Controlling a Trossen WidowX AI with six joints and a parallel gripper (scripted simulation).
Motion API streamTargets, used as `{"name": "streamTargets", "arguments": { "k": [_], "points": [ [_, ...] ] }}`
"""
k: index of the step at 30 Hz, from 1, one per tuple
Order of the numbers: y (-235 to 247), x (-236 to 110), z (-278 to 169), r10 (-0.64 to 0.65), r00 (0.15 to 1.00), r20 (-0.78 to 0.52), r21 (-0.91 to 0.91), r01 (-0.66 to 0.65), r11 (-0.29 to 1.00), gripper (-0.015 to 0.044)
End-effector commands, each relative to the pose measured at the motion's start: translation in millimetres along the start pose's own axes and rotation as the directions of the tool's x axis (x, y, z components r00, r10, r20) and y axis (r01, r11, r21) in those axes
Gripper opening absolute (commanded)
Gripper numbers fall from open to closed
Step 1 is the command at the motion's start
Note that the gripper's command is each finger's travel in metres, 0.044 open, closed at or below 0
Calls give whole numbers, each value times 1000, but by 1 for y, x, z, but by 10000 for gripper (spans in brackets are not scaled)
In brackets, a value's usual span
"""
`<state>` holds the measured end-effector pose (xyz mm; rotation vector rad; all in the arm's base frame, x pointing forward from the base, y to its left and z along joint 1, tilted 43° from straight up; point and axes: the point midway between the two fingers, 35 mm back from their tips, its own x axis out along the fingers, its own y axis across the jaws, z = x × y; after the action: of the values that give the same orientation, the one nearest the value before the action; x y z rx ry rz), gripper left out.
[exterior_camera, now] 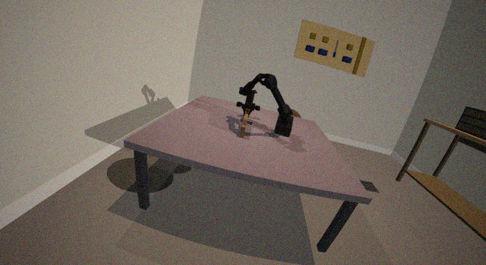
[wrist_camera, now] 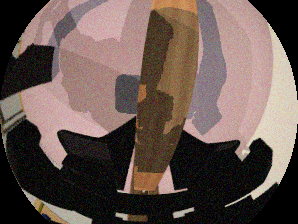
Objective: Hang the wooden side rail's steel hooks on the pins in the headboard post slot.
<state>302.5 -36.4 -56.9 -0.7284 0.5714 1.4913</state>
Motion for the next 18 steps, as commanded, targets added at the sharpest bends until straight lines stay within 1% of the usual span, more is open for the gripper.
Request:
{"name": "streamTargets", "arguments": {
  "k": [1,18],
  "points": [
    [-2,-6,-1,-14,1000,-5,-6,14,1000,0],
    [-3,-7,-1,-14,1000,-5,-6,14,1000,0]
  ]
}}
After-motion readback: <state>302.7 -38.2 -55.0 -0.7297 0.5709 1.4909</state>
